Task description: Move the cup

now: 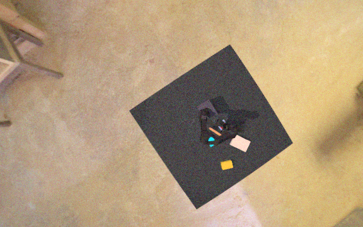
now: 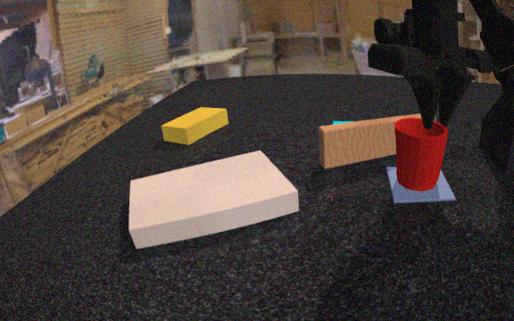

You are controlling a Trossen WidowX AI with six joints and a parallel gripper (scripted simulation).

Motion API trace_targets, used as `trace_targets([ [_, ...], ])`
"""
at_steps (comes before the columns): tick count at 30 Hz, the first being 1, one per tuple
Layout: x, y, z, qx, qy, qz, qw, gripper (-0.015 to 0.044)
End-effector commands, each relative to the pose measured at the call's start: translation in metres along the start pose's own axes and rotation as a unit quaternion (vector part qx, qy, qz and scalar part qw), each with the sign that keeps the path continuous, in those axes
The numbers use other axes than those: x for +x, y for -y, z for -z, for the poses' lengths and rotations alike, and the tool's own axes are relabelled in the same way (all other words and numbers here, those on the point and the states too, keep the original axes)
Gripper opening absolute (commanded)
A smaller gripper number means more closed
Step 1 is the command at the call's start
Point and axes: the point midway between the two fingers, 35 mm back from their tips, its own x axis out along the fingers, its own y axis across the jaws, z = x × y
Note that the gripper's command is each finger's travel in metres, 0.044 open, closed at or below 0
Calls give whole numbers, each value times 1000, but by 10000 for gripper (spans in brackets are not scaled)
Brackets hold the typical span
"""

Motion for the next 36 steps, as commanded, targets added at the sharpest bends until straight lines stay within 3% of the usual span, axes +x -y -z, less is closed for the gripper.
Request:
trace_targets([
  [1,9,2,-1,-5,3,5,1000,148],
  [25,35,4,-1,-5,5,6,1000,148],
  [28,33,4,0,-1,2,4,1000,69],
  [36,33,4,0,-1,2,4,1000,16],
])
